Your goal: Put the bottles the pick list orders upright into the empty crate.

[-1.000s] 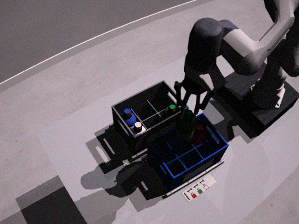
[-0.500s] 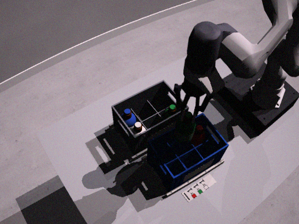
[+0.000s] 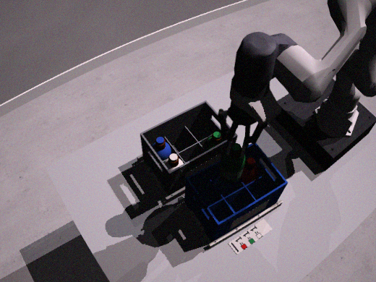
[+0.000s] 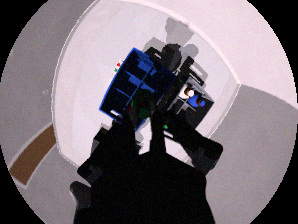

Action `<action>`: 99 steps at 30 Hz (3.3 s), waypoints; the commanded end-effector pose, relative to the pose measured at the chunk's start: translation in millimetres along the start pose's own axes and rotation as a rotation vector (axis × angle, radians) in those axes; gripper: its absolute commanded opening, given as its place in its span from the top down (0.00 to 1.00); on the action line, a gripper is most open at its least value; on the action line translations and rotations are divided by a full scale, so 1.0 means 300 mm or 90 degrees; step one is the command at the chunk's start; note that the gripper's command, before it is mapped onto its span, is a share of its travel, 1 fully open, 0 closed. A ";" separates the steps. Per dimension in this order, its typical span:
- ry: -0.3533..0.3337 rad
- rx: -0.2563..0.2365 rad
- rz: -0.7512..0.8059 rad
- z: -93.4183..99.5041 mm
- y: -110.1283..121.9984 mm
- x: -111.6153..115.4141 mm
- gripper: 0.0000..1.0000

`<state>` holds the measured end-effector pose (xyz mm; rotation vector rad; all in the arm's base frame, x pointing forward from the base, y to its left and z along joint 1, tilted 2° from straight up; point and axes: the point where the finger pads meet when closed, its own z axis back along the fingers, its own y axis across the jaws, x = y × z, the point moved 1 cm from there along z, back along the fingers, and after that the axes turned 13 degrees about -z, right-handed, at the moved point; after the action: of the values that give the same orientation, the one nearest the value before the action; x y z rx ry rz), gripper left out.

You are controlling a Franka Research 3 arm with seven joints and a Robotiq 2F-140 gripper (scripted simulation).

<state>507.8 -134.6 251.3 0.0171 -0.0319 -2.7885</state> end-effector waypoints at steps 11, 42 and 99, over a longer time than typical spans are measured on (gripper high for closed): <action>0.008 0.009 0.000 -0.029 0.006 -0.017 1.00; 0.008 0.009 0.000 -0.119 0.008 -0.018 1.00; 0.008 0.009 0.000 -0.289 0.011 -0.020 1.00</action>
<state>510.9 -136.7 163.8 0.0169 -0.0332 -2.7858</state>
